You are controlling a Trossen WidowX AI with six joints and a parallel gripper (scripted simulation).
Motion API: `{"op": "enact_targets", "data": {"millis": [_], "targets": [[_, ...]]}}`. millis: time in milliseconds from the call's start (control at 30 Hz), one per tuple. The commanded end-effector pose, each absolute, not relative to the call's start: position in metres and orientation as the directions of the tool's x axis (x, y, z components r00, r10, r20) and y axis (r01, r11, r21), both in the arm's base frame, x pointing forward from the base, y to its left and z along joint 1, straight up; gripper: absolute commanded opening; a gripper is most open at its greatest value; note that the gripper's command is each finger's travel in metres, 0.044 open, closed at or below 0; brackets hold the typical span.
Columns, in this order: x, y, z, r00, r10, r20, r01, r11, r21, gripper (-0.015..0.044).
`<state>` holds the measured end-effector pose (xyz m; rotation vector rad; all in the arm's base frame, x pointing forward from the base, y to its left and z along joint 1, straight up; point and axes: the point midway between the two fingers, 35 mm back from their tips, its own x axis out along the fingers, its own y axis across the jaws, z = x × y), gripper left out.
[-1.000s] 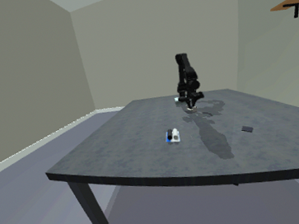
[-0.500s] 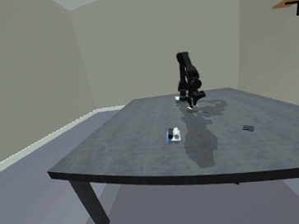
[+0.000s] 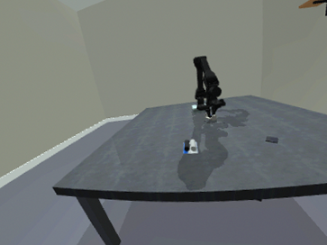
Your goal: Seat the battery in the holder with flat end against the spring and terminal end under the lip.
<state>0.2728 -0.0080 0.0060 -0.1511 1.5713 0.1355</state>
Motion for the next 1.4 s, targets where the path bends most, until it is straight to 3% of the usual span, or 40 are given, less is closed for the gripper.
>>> {"op": "enact_targets", "data": {"millis": [0, 433, 767, 1367], "targets": [[0.273, -0.008, 0.006, -0.004, -0.013, -1.0, -0.177, 0.984, -0.012, 0.0175], [0.273, -0.008, 0.021, -0.005, -0.01, -1.0, -0.181, 0.983, -0.009, 0.0175], [0.272, -0.008, 0.091, -0.005, -0.01, -1.0, -0.181, 0.983, -0.009, 0.0438], [0.273, -0.008, 0.093, -0.004, -0.01, -1.0, -0.181, 0.983, -0.009, 0.044]]}}
